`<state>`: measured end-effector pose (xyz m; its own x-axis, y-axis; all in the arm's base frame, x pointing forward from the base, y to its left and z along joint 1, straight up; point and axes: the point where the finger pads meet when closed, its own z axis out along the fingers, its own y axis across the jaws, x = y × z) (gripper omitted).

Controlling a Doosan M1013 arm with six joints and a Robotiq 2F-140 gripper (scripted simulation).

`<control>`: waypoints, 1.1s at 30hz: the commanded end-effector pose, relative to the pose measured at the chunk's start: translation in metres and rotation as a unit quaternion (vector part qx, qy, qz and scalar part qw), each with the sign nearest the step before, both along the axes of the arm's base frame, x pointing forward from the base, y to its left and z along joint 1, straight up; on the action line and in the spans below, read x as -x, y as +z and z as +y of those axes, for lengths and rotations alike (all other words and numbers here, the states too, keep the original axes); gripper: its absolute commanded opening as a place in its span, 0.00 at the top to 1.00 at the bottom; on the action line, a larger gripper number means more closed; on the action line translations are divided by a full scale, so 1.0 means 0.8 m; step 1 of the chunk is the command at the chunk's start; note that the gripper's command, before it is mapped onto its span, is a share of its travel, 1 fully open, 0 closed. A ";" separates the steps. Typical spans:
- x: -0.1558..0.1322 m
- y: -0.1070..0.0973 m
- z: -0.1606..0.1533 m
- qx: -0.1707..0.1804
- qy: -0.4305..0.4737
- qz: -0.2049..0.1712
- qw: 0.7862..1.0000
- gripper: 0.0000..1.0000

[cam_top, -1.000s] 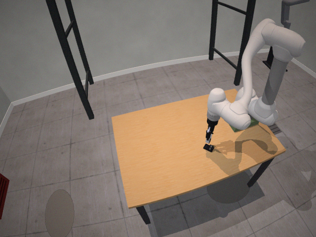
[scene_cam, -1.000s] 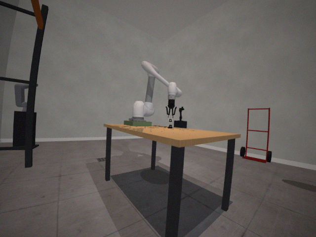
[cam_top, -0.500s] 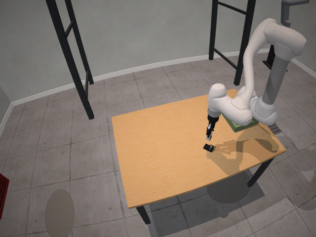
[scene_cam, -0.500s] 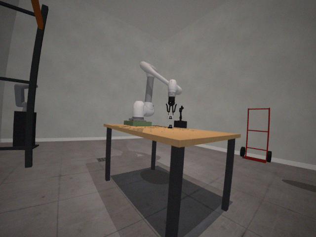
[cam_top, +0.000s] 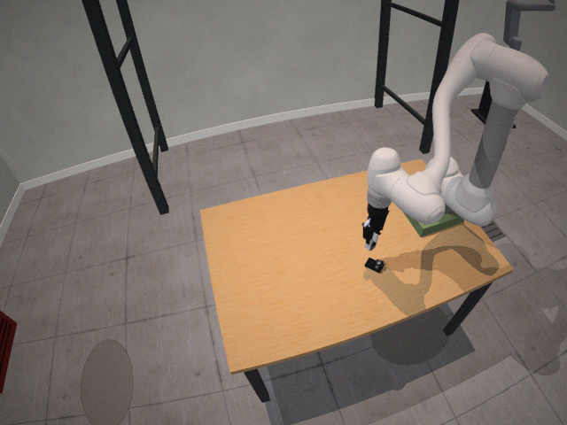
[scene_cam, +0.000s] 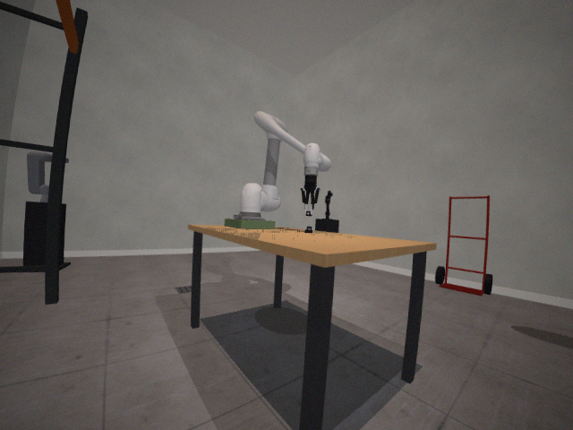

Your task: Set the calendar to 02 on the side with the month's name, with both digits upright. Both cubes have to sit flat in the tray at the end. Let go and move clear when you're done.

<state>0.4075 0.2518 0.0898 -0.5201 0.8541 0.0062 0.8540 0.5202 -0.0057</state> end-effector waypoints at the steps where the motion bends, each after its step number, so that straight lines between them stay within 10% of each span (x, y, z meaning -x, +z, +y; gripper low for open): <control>1: -0.011 -0.001 -0.011 0.003 -0.087 -0.001 0.996 0.76; 13: -0.032 -0.003 -0.033 0.004 -0.276 -0.001 0.961 0.76; 31: -0.068 -0.007 -0.077 0.006 -0.586 -0.001 0.810 0.76; 33: -0.075 -0.008 -0.087 0.006 -0.647 -0.001 0.763 0.76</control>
<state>0.4620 0.1902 0.0841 0.6537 0.7567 -0.0016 0.7567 -0.6537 -0.0080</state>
